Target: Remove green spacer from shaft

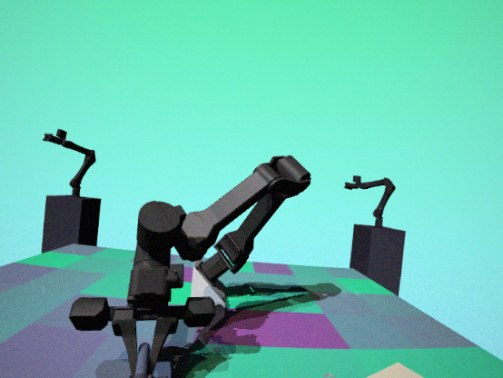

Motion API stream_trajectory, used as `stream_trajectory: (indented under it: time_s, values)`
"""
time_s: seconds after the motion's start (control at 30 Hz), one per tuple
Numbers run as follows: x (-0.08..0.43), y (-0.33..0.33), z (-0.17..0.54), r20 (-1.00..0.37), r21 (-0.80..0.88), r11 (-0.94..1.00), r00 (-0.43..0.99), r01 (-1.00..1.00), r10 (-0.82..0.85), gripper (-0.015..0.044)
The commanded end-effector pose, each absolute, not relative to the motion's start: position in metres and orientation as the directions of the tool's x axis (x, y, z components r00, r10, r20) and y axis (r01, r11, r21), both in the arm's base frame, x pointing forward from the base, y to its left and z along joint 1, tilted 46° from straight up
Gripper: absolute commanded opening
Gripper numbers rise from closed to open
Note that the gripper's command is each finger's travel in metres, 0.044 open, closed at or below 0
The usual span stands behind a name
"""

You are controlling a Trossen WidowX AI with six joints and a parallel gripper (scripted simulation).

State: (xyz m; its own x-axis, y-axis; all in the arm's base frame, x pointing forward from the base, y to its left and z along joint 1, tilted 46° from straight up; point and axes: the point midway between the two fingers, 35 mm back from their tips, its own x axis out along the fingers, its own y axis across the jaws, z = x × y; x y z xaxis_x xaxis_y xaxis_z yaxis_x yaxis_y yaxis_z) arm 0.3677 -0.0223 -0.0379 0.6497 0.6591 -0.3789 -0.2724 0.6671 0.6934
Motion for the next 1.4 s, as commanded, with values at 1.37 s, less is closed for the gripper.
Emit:
stream_trajectory:
  time_s: [1.37]
  values:
    - [0.3609,-0.0235,-0.0387,-0.377,0.696,0.664,0.649,-0.273,0.661,0.0]
